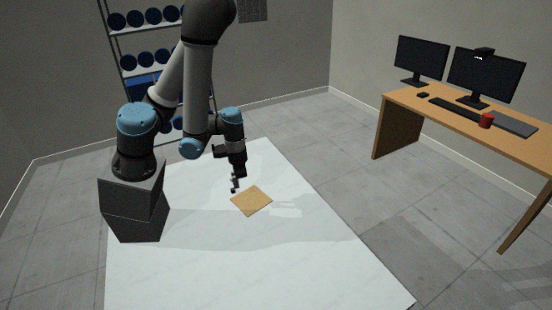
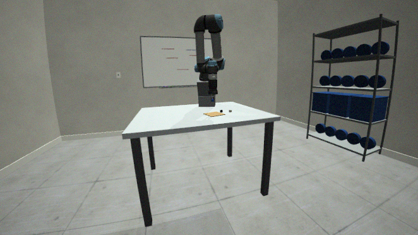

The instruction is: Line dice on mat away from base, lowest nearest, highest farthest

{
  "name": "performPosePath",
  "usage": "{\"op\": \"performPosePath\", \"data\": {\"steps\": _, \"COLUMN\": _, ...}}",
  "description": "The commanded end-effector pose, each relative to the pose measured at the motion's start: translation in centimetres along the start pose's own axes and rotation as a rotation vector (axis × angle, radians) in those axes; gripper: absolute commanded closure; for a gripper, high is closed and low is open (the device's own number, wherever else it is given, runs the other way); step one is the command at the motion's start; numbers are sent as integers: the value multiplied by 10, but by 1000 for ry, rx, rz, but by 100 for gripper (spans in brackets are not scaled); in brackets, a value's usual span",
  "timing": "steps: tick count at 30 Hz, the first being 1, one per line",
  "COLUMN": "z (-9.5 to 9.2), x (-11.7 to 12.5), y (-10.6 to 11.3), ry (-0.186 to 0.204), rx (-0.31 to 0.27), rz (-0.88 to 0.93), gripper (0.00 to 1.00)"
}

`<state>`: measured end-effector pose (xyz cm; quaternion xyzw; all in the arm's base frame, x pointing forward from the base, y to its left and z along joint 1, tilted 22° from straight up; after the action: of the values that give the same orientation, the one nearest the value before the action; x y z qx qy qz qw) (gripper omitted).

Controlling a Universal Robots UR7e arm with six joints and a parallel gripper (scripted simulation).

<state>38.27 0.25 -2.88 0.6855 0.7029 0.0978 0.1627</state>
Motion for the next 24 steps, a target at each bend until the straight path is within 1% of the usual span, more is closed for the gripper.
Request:
{"op": "performPosePath", "data": {"steps": 1, "z": 0, "x": 1, "y": 1, "ry": -1, "rx": -1, "rz": -8, "gripper": 60}}
{"op": "performPosePath", "data": {"steps": 15, "z": 1, "x": 1, "y": 1, "ry": -1, "rx": 0, "rz": -8, "gripper": 60}}
{"op": "performPosePath", "data": {"steps": 24, "z": 15, "x": 1, "y": 1, "ry": 0, "rx": 2, "rz": -8, "gripper": 60}}
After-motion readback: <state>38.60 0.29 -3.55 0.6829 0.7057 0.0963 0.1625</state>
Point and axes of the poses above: the point where the finger pads meet when closed, its own z axis out along the fingers, its own x axis across the jaws, y = z × x, the point moved 2 cm from there along -z, back along the fingers
